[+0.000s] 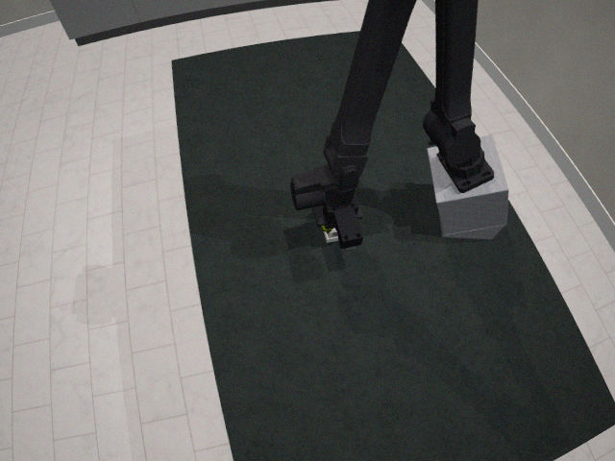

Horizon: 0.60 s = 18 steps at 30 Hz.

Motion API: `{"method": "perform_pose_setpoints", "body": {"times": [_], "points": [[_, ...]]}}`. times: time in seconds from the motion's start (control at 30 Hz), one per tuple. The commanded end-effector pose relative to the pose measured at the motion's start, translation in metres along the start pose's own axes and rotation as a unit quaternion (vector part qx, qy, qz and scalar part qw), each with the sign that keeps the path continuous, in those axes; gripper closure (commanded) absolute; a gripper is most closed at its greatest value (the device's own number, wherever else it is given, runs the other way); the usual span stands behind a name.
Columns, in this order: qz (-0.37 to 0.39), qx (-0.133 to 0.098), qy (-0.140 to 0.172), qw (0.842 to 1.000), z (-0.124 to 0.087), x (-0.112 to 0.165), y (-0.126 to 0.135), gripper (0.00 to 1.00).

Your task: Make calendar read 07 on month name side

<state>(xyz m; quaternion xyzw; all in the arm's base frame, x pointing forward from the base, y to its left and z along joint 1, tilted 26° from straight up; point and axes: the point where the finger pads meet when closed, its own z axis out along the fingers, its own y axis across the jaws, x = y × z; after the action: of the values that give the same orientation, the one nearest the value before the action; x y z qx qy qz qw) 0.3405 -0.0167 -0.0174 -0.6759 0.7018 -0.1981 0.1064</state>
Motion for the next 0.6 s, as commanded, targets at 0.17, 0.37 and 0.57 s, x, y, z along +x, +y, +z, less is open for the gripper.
{"method": "perform_pose_setpoints", "body": {"times": [0.17,0.37,0.57], "points": [[0.0,0.015,-0.001,1.0,-0.0011,0.0018,-0.0145,0.71],[0.0,0.015,-0.001,1.0,-0.0011,0.0018,-0.0145,0.63],[0.0,0.015,-0.001,1.0,-0.0011,0.0018,-0.0145,0.55]]}}
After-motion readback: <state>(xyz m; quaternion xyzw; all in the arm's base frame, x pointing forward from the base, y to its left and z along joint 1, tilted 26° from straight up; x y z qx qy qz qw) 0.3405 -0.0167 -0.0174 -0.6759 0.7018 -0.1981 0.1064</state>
